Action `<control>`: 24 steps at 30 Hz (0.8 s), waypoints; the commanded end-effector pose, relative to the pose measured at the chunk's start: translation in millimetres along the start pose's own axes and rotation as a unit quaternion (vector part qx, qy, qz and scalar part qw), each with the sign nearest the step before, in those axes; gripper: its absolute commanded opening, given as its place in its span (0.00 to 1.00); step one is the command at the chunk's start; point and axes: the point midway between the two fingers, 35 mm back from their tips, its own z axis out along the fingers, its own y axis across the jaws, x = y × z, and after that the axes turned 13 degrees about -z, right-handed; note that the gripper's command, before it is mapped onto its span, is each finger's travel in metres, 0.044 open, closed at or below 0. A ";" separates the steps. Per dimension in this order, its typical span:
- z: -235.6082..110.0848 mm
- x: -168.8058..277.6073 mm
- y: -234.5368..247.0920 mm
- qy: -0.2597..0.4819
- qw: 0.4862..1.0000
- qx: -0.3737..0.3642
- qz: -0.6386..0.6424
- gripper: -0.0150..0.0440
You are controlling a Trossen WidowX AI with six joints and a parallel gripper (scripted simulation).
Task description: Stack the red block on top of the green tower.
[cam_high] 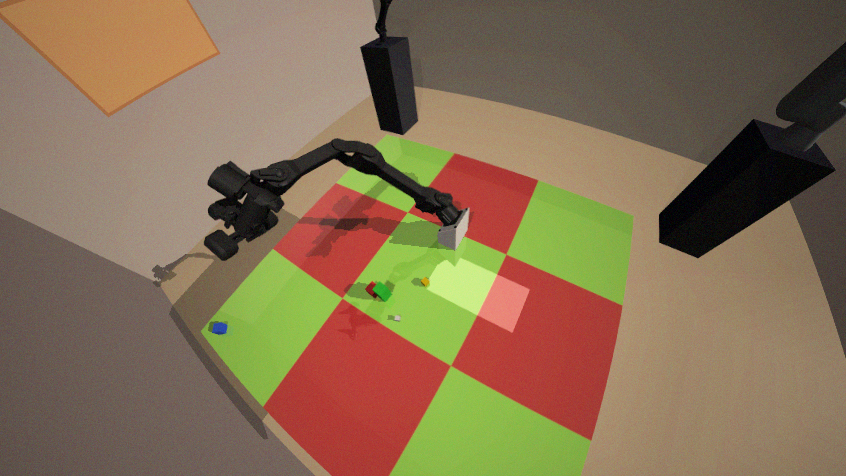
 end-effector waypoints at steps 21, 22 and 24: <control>-5.9 229.1 -7.6 0.194 0.608 -0.187 -0.747 1.00; -9.2 240.4 -12.1 0.200 0.571 -0.202 -0.770 1.00; -16.7 262.2 -22.2 0.212 0.494 -0.232 -0.811 1.00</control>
